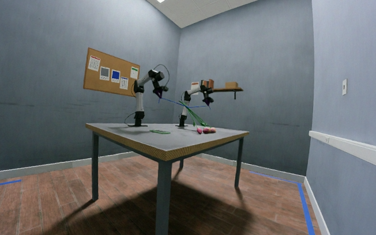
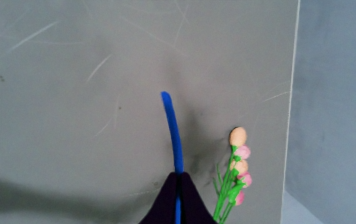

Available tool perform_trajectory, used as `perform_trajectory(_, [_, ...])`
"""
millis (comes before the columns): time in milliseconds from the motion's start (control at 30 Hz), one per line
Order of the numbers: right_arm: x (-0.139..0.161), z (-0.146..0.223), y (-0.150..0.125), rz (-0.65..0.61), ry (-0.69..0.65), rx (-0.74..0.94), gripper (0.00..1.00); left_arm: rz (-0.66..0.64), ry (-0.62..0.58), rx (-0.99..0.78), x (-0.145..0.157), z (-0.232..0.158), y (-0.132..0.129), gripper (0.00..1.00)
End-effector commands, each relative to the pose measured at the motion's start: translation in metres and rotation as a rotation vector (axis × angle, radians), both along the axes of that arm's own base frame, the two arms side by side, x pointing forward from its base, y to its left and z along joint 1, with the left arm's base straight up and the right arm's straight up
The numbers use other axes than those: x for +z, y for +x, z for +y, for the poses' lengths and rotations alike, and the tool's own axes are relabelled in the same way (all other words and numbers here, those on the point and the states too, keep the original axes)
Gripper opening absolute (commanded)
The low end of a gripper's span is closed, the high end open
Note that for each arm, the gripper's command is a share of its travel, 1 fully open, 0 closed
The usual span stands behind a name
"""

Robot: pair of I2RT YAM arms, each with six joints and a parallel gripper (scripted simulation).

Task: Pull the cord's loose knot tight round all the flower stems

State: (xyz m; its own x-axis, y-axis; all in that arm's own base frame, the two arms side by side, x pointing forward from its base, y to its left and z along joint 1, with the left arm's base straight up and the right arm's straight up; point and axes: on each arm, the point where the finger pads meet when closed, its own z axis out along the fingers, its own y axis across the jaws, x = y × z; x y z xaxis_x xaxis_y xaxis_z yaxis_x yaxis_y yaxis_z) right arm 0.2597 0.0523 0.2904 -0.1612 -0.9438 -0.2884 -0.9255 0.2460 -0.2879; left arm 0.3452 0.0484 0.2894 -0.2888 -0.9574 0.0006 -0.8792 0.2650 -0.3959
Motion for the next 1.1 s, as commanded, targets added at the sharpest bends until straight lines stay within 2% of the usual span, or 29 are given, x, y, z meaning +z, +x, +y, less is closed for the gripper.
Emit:
perform_trajectory(0, [0.003, -0.015, -0.008, -0.03, -0.01, 0.029, 0.0, -0.03, 0.021, -0.014, 0.006, 0.017, 0.008, 0.0])
perform_trajectory(133, [0.001, -0.028, -0.01, -0.037, -0.019, 0.024, 0.0, -0.041, 0.032, -0.009, 0.007, 0.03, 0.013, 0.0])
perform_trajectory(433, [-0.008, -0.028, -0.009, -0.007, -0.025, 0.018, 0.0, -0.045, 0.04, -0.004, 0.003, 0.029, 0.012, 0.0])
perform_trajectory(567, [-0.012, -0.027, -0.009, -0.031, -0.028, 0.017, 0.0, -0.051, 0.042, -0.004, -0.004, 0.027, 0.009, 0.0])
perform_trajectory(867, [-0.067, -0.023, -0.006, -0.05, -0.017, 0.021, 0.0, -0.055, 0.035, -0.007, -0.058, 0.025, 0.01, 0.0])
perform_trajectory(933, [-0.067, -0.023, -0.006, -0.05, -0.017, 0.021, 0.0, -0.055, 0.035, -0.007, -0.058, 0.025, 0.01, 0.0])
perform_trajectory(1067, [-0.101, -0.024, -0.006, -0.044, -0.022, 0.019, 0.0, -0.056, 0.034, -0.008, -0.093, 0.025, 0.011, 0.0])
